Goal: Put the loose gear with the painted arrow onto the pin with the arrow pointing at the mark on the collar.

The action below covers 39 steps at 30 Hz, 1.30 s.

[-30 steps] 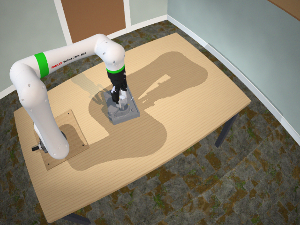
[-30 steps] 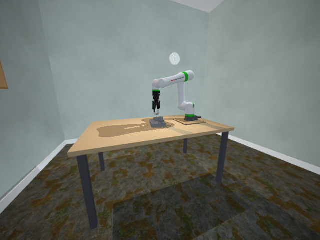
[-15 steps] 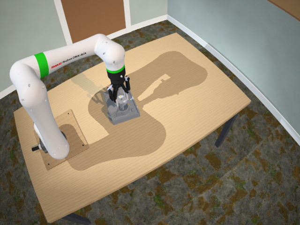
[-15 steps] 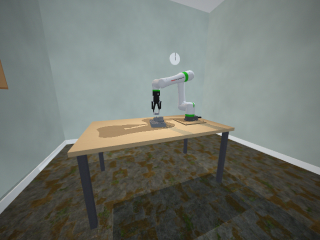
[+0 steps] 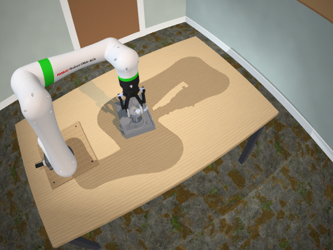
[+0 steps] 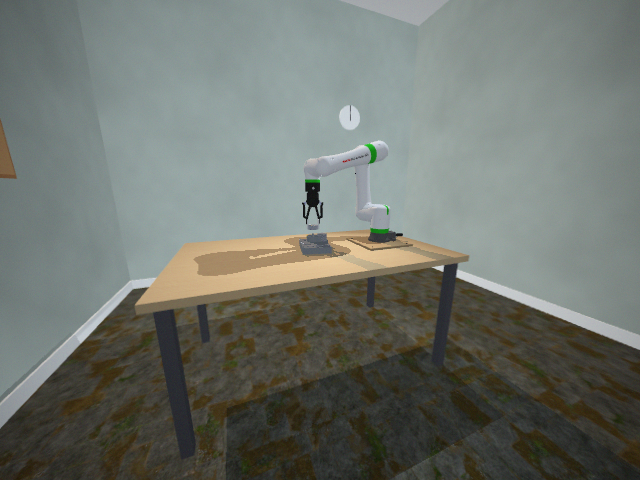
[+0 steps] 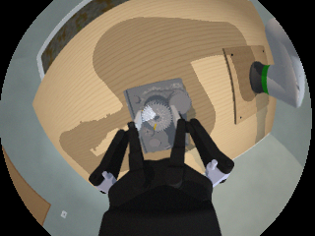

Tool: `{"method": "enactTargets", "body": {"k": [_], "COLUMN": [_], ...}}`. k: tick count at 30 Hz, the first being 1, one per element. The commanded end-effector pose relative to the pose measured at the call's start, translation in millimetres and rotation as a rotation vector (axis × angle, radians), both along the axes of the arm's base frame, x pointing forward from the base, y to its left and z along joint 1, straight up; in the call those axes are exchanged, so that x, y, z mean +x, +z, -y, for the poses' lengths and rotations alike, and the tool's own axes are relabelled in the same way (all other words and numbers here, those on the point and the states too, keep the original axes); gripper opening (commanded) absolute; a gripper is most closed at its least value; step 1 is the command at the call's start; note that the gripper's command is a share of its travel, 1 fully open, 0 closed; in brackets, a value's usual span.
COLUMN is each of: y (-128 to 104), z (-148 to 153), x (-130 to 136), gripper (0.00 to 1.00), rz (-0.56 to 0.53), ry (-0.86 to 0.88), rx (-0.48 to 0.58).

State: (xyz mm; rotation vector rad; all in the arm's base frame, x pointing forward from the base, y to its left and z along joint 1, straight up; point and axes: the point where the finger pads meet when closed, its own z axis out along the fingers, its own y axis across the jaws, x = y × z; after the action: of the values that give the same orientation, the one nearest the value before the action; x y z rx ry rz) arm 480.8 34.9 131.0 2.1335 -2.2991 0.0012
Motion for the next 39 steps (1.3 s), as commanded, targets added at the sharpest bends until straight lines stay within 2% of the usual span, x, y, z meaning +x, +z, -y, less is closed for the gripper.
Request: {"method": "enactTargets", "body": {"k": [1, 17, 39], "y": [0.2, 0.2, 0.2], "z": [0.0, 0.0, 0.0], "x": [0.2, 0.2, 0.2], "gripper": [0.00, 0.00, 0.00], "rz": [0.001, 0.001, 0.001], "ry": [-0.062, -0.207, -0.224], "rx": [0.000, -0.001, -0.001]}}
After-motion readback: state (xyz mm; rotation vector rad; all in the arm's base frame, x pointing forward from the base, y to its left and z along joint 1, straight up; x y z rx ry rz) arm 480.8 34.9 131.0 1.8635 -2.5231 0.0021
